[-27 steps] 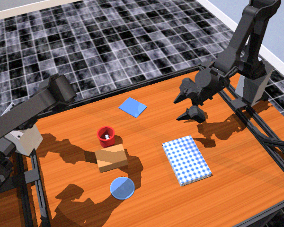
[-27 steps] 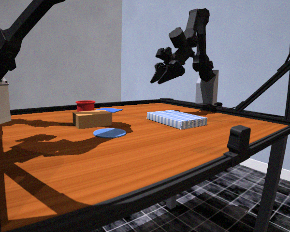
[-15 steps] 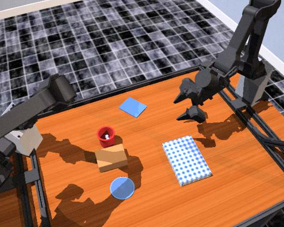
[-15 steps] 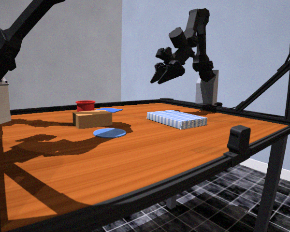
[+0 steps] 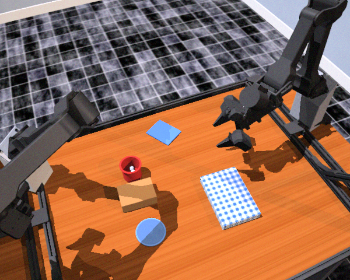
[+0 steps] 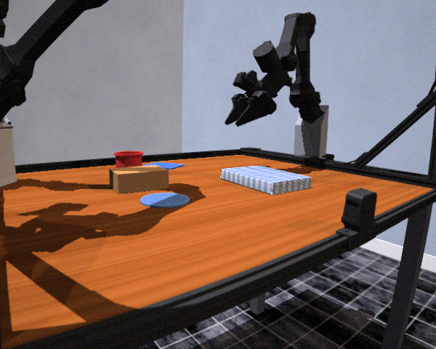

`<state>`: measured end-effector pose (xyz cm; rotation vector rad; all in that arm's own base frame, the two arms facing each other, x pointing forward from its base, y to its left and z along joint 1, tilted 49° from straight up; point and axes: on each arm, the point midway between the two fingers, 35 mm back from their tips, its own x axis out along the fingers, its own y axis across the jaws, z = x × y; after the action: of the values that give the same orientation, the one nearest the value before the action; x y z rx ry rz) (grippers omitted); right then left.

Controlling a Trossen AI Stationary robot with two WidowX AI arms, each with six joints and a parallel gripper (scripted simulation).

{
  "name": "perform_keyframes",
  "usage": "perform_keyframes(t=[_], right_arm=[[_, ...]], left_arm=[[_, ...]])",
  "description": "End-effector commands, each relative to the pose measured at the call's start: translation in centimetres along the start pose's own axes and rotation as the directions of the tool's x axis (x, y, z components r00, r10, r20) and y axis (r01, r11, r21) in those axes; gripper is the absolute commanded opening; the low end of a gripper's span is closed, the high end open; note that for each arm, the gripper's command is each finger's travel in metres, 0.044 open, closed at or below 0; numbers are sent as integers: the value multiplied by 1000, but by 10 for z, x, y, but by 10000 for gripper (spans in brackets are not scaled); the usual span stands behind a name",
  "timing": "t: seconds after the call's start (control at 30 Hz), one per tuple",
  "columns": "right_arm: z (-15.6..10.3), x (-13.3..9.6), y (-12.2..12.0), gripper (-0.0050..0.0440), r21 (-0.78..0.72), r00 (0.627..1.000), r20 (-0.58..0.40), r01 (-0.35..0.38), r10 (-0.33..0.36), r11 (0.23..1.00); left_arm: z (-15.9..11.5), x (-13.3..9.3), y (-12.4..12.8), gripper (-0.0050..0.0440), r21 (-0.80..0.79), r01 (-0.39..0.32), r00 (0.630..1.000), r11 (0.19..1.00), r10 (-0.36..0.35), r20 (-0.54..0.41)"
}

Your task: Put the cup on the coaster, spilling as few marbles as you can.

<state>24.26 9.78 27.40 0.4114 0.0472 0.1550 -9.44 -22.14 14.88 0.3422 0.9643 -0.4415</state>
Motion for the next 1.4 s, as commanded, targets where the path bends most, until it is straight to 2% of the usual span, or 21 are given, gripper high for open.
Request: perform_keyframes(t=[0.0,0.13,0.2,0.27,0.43,0.6,0.7,0.77,1.07,1.27,1.33,1.37], right_arm=[[2,2,-4,400,1,1000,2,20,-20,1000],[5,4,-7,400,2,999,6,38,-38,999],[5,4,-7,400,2,999,6,38,-38,999],[6,4,-9,400,3,999,8,47,-47,999],[9,6,-13,400,4,998,14,68,-68,998],[11,8,-18,400,5,996,19,90,-90,996],[13,9,-20,400,6,994,22,102,-103,995],[13,9,-20,400,6,994,22,102,-103,995],[18,11,-28,400,9,990,31,141,-141,990],[21,12,-32,400,12,987,35,156,-156,988],[21,12,-32,400,12,987,35,156,-156,988],[21,12,-31,400,13,988,35,153,-153,988]], left_arm=[[27,21,8,136,-123,-44,993,991,30,-113],[51,39,18,135,-252,-75,978,965,22,-209],[51,39,18,135,-252,-75,978,965,22,-209],[63,47,24,135,-316,-87,968,945,5,-249],[93,66,42,135,-471,-101,946,876,-62,-318],[122,81,65,135,-613,-93,930,785,-151,-334],[138,88,81,135,-689,-78,926,720,-204,-319],[138,88,81,135,-689,-78,926,720,-204,-319],[184,102,144,135,-870,15,930,492,-327,-169],[205,103,192,135,-933,104,940,344,-341,-21],[205,103,192,135,-933,104,940,344,-341,-21],[208,103,202,135,-942,116,942,315,-334,4]])
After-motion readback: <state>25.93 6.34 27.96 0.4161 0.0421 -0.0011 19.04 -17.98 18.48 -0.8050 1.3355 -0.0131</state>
